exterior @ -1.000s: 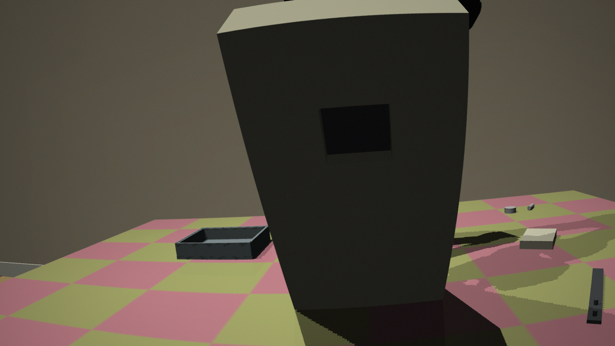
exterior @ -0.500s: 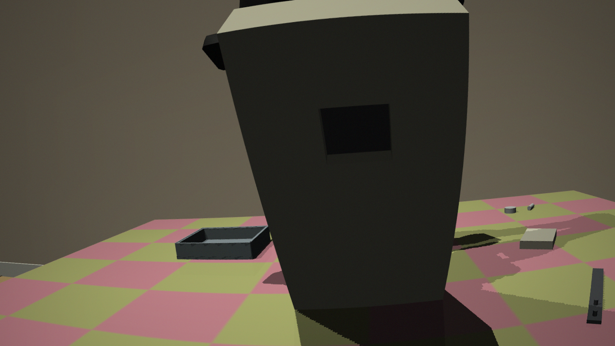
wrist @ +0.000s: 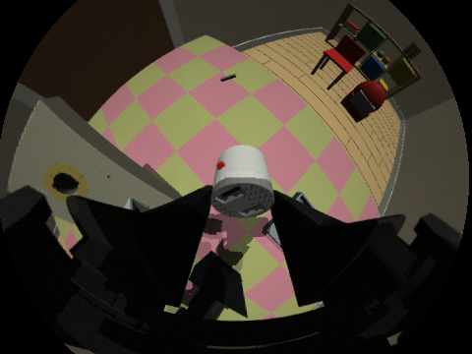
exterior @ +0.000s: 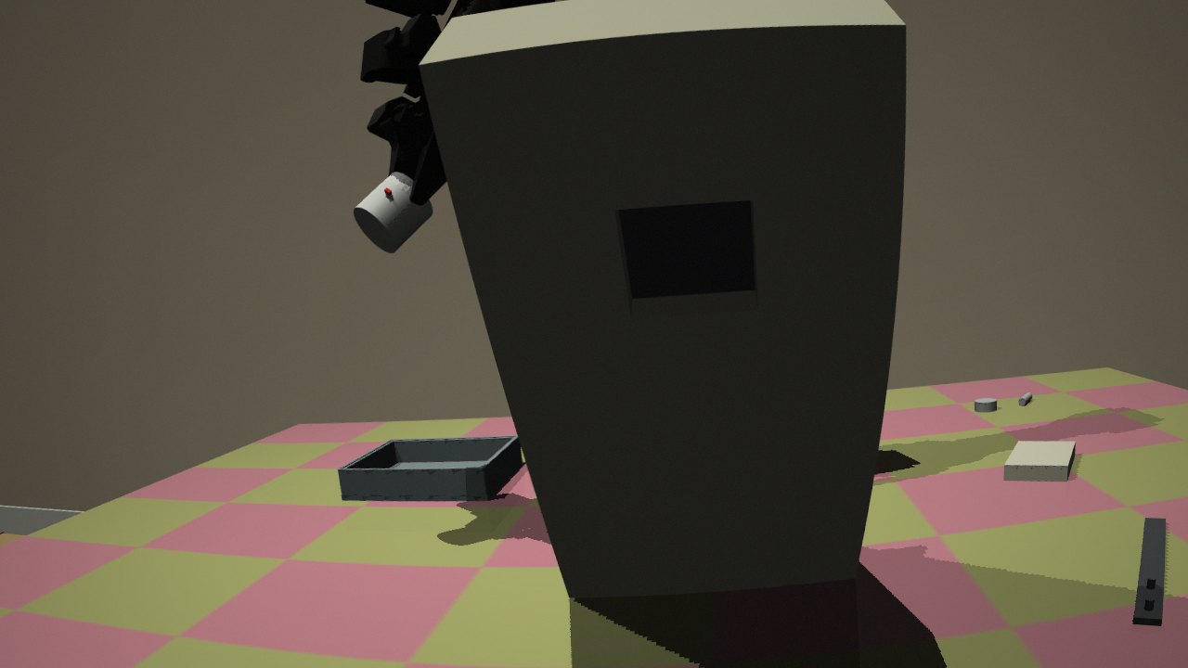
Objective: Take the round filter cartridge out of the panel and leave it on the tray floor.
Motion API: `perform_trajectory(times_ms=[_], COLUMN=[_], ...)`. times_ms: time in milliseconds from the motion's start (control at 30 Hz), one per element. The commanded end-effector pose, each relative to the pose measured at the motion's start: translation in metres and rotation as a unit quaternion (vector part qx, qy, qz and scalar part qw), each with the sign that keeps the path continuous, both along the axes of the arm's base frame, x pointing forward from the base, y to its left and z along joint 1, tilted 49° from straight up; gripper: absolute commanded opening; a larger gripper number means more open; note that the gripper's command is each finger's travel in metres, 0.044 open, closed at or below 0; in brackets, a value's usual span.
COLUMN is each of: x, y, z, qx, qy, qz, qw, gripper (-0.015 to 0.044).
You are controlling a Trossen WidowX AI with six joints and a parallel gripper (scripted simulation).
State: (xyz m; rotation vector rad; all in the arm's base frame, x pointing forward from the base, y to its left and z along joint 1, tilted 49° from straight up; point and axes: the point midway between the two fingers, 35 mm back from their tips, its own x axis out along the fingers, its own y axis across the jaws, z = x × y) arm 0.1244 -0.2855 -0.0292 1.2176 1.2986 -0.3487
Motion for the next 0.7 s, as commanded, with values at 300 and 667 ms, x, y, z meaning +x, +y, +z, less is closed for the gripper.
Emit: perform_trajectory(times_ms=[300,667], x=[-0.043,-0.098], y=[-0.026,-0.009], z=[-0.027,-0.066], qx=[-0.012,-0.016], qy=[0.108,0.178], qz=[-0.118,-0.179], qw=[0.987,0.967], gripper=[0.0000,0.0000])
